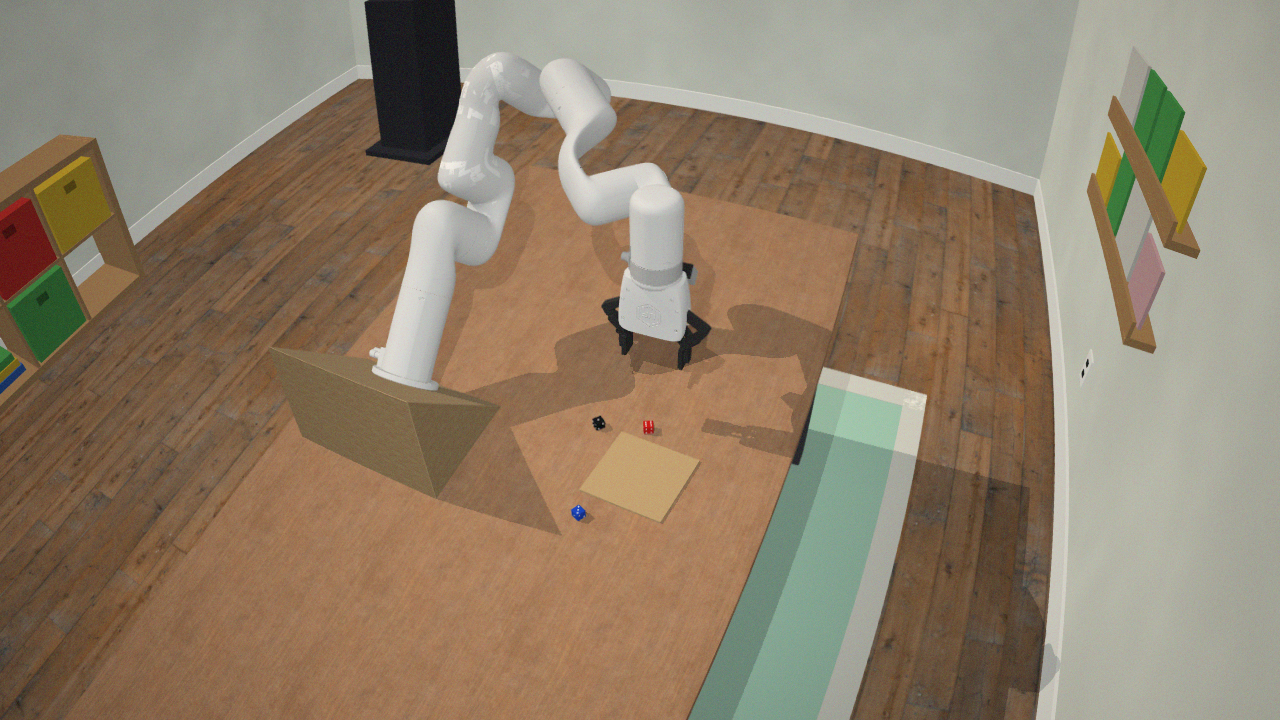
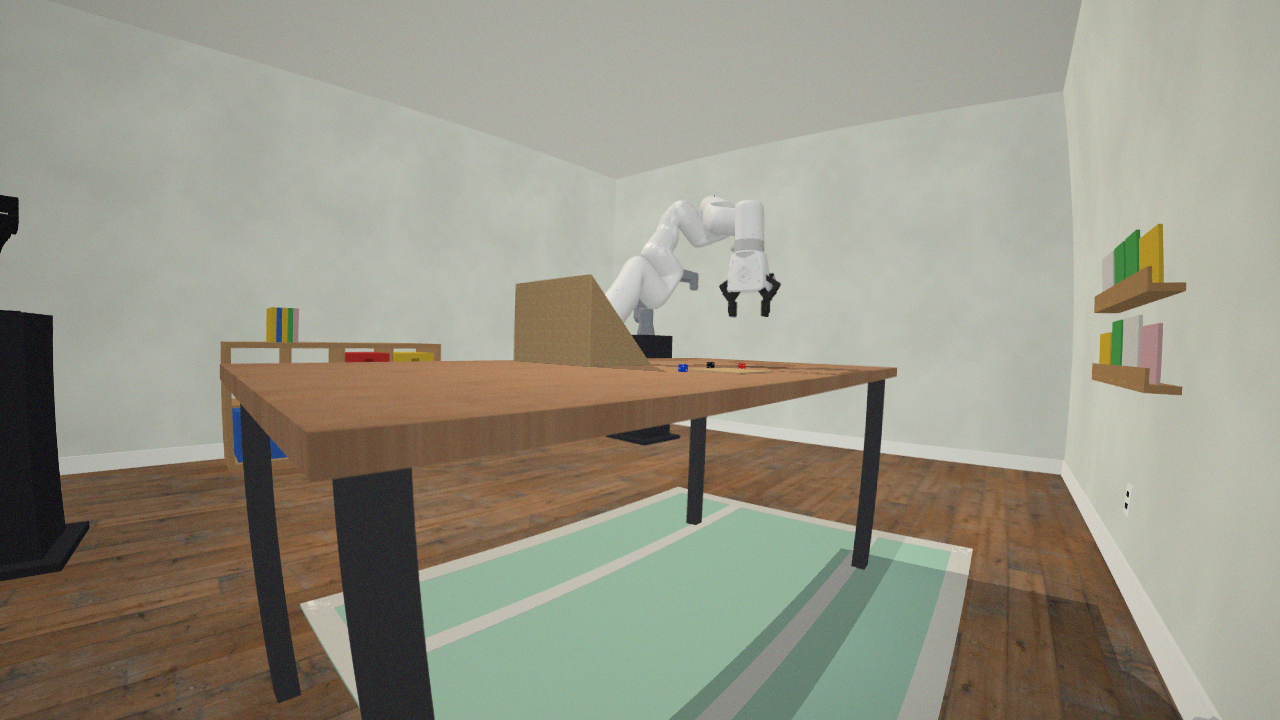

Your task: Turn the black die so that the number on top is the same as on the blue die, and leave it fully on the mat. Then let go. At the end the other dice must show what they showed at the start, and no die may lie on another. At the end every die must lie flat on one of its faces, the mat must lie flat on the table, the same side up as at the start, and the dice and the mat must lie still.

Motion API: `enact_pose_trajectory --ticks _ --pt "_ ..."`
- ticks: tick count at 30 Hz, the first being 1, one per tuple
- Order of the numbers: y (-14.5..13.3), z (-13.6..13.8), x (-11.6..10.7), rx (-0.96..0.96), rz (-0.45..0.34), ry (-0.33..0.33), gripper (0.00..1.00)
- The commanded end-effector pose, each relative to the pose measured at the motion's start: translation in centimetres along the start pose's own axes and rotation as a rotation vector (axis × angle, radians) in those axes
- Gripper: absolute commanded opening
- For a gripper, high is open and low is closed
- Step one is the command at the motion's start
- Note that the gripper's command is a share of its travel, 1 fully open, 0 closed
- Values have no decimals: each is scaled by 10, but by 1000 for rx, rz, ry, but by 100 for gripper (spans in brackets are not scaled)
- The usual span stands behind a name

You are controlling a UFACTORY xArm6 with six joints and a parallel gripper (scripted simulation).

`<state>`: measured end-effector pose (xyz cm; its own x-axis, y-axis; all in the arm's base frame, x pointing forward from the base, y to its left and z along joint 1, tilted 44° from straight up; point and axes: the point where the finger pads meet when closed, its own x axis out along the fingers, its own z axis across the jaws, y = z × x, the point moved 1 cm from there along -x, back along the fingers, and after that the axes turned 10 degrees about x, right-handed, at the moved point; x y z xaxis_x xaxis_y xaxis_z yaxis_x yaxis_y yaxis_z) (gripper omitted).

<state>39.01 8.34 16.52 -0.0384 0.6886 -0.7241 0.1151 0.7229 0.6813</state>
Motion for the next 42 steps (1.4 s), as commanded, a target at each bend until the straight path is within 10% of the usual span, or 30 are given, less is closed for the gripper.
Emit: enact_pose_trajectory --ticks 1,42 --pt "1 0 -15 -2 3 1 100" --pt "-66 -65 -5 693 2 2 100"
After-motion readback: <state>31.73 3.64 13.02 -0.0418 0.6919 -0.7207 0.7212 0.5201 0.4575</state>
